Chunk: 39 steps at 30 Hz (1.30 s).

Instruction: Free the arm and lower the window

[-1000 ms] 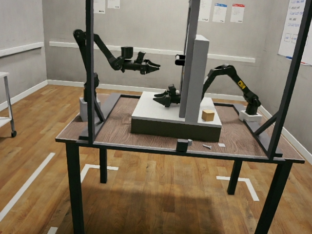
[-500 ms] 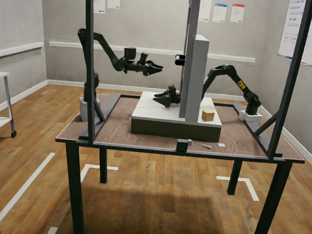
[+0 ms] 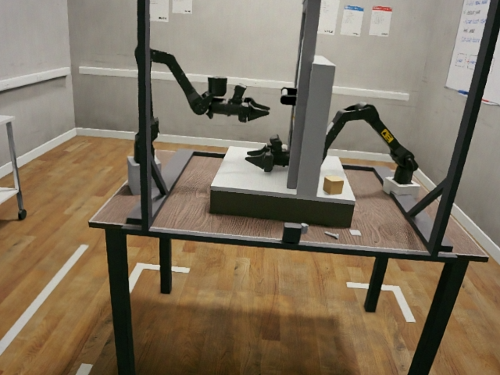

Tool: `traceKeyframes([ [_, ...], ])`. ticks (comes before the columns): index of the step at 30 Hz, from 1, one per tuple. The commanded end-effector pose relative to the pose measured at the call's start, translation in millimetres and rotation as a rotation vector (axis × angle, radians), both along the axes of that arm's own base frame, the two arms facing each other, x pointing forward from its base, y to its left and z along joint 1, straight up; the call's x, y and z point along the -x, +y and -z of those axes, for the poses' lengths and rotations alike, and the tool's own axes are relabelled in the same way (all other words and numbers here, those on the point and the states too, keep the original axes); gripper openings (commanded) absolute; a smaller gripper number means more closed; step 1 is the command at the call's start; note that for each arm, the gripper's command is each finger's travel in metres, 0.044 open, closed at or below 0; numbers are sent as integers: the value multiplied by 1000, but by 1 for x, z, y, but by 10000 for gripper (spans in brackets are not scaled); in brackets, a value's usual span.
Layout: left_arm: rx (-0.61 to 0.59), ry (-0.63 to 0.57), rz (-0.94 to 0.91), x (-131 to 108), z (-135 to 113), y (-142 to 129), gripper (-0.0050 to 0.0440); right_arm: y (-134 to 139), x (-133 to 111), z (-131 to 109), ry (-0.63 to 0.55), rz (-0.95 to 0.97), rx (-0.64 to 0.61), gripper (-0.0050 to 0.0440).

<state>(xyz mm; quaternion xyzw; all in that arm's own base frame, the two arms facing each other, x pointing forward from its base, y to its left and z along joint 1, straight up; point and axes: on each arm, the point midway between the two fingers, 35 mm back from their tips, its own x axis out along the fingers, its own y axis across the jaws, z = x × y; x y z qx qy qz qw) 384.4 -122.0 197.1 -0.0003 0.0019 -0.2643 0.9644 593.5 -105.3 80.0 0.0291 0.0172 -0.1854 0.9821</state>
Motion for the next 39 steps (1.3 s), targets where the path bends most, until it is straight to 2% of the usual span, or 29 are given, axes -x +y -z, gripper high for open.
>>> traceKeyframes([
  [1,7,-30,-2,-14,-12,-8,400,0,-4,-37,-75,0,8,400],
  [29,6,-27,-1,-63,-12,-38,400,0,-4,-37,-75,0,8,400],
  [39,6,-34,-2,-63,-14,-37,400,0,-4,-37,-75,0,8,400],
])
